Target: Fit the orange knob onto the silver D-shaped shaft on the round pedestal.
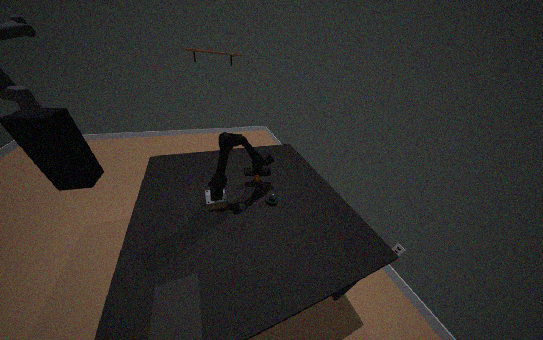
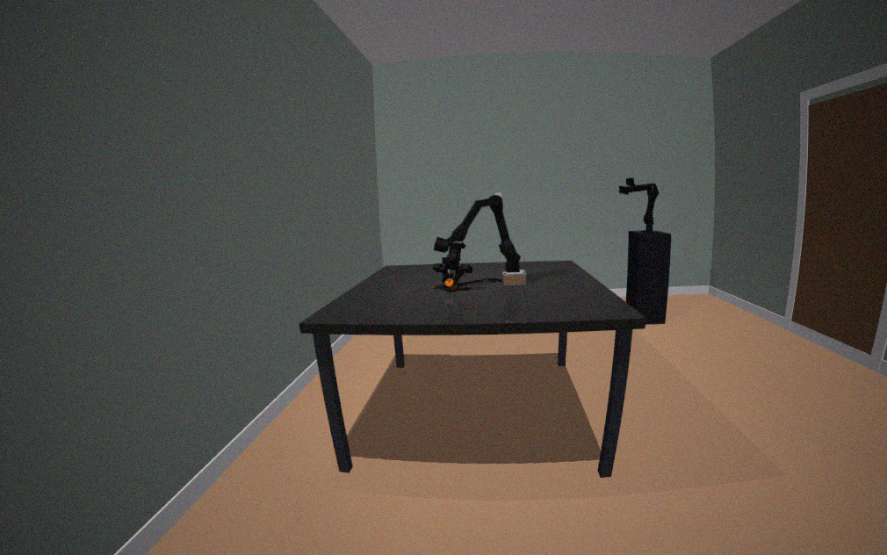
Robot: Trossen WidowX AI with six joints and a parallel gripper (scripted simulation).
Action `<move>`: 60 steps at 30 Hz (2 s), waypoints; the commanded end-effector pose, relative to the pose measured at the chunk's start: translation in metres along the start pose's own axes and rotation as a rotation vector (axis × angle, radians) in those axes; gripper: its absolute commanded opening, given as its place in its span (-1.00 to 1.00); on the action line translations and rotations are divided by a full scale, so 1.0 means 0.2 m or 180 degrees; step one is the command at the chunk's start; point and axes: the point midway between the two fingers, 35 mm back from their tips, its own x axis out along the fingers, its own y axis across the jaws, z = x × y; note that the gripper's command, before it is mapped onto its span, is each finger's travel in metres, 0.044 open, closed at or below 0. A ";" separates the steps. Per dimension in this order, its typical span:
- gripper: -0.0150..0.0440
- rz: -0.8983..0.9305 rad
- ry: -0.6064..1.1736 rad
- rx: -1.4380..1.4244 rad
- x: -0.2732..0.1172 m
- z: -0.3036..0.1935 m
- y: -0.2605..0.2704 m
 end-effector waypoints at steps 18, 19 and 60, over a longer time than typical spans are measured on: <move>0.11 0.0000 -0.1090 -0.0016 -0.06 -0.10 0.00; 0.11 0.0001 -0.1145 -0.0016 -0.06 -0.10 0.00; 0.39 0.0027 -0.2543 0.0006 -0.09 -0.25 0.01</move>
